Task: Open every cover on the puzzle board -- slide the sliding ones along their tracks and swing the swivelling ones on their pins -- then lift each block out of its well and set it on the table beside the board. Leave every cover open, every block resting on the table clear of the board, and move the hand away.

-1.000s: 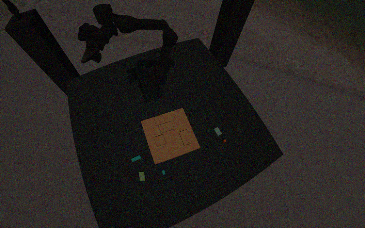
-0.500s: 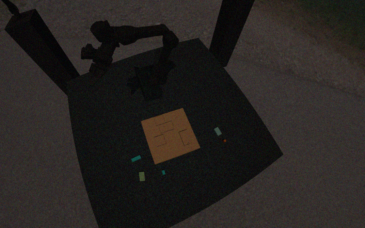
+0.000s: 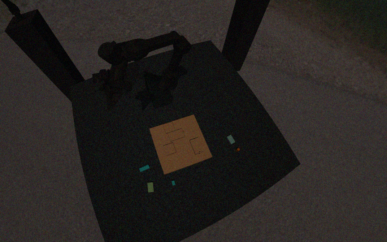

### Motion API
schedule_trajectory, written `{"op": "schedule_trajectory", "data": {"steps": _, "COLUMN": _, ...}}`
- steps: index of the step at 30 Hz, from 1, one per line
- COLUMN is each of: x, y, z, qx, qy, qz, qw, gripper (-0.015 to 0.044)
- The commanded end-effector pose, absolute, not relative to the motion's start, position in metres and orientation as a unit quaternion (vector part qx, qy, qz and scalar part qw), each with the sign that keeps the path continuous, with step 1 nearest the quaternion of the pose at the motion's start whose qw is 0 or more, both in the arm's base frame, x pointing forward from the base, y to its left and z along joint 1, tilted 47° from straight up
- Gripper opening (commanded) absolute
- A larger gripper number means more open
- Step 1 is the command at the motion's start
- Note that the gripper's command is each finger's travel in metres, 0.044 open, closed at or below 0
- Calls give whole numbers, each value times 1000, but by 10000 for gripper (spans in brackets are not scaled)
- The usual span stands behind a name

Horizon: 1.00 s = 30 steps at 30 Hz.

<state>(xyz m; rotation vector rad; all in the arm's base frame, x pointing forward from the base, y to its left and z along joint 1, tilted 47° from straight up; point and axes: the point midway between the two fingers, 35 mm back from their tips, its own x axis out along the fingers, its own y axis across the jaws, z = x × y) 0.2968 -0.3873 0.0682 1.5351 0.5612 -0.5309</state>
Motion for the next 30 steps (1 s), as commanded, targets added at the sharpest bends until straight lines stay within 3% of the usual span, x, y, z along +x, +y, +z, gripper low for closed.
{"op": "schedule_trajectory", "data": {"steps": 1, "x": 304, "y": -375, "z": 62, "qx": 665, "qy": 269, "qz": -221, "qw": 661, "gripper": 0}}
{"op": "schedule_trajectory", "data": {"steps": 30, "x": 358, "y": -239, "z": 2, "qx": 535, "qy": 465, "qz": -63, "qw": 703, "gripper": 0}}
